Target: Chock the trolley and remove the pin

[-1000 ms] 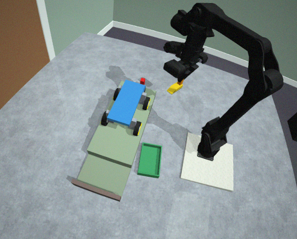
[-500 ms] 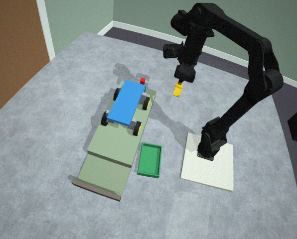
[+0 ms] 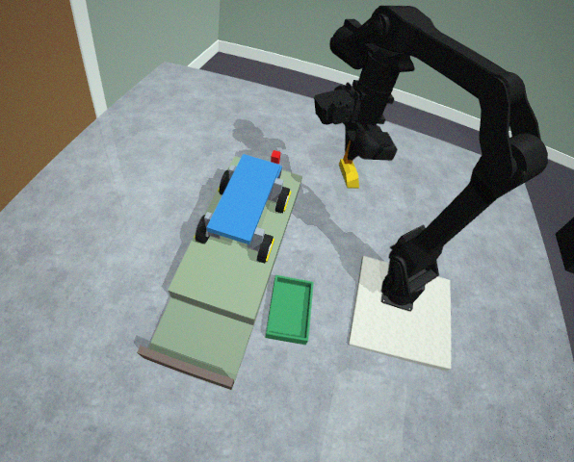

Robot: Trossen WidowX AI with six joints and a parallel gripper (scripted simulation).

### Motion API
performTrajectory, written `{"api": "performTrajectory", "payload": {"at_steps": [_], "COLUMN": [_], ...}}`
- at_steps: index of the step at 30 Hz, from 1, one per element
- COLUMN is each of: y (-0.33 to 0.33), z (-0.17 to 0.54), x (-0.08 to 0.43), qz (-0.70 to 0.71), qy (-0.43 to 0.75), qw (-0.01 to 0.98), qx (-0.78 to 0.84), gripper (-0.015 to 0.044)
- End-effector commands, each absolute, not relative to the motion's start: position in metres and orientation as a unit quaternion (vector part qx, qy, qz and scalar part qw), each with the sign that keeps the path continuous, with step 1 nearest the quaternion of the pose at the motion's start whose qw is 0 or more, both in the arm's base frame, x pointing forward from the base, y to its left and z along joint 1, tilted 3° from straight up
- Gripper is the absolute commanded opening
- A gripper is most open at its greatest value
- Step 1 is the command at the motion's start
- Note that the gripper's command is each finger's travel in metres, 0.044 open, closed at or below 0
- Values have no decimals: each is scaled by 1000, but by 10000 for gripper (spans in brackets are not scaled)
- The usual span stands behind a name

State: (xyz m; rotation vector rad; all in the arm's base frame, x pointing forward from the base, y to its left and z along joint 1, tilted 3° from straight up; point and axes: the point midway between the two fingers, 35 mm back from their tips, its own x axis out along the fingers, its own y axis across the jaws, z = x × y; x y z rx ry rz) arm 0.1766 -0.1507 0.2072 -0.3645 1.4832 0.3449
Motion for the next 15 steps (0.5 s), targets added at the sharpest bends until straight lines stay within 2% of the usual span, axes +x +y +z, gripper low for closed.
{"api": "performTrajectory", "payload": {"at_steps": [1,15], "y": [-150,-150], "z": [207,207], "x": [177,177], "qz": [201,353], "qy": [655,588], "qw": [697,627], "qx": [-210,-370], "gripper": [0,0]}}
